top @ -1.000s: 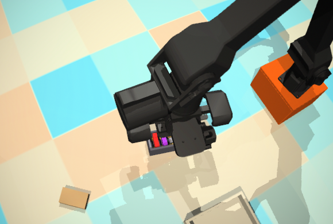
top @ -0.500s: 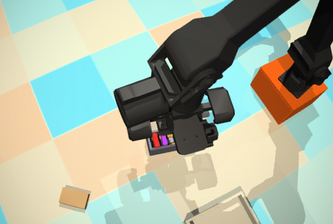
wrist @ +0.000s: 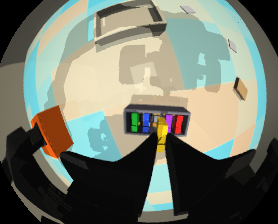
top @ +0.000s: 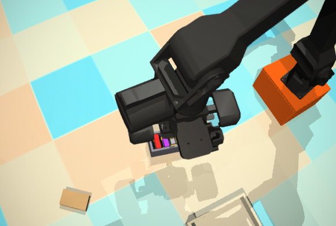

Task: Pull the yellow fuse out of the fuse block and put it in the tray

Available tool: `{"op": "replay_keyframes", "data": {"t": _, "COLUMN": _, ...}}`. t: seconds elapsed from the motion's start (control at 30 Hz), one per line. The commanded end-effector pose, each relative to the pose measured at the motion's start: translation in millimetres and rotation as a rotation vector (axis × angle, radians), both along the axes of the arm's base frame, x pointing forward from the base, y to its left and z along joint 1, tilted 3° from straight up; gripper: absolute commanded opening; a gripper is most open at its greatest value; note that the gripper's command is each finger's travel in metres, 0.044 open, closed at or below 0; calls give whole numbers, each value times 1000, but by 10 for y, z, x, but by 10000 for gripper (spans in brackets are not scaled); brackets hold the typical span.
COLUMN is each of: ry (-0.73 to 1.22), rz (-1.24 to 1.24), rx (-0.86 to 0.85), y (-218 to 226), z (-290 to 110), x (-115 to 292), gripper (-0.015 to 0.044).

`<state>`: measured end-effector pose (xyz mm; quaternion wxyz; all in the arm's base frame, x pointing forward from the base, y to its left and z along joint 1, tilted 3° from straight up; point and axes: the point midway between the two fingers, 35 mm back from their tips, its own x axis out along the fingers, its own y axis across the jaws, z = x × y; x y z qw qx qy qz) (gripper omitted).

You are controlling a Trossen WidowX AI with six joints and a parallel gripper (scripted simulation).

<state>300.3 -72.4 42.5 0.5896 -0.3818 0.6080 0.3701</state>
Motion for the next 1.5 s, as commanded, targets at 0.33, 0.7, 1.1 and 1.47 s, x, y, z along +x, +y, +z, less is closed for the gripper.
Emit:
{"op": "replay_keyframes", "data": {"t": 0.33, "ry": -5, "rz": 4, "rx": 7, "y": 744, "z": 2, "x": 272, "gripper": 0}}
{"op": "replay_keyframes", "data": {"t": 0.7, "ry": -5, "rz": 4, "rx": 13, "y": 1405, "z": -10, "x": 348, "gripper": 0}}
{"op": "replay_keyframes", "data": {"t": 1.1, "ry": -3, "rz": 4, "rx": 18, "y": 2061, "z": -29, "x": 290, "gripper": 0}}
{"op": "replay_keyframes", "data": {"t": 1.47, "ry": -3, "rz": 4, "rx": 18, "y": 2061, "z": -151, "x": 293, "gripper": 0}}
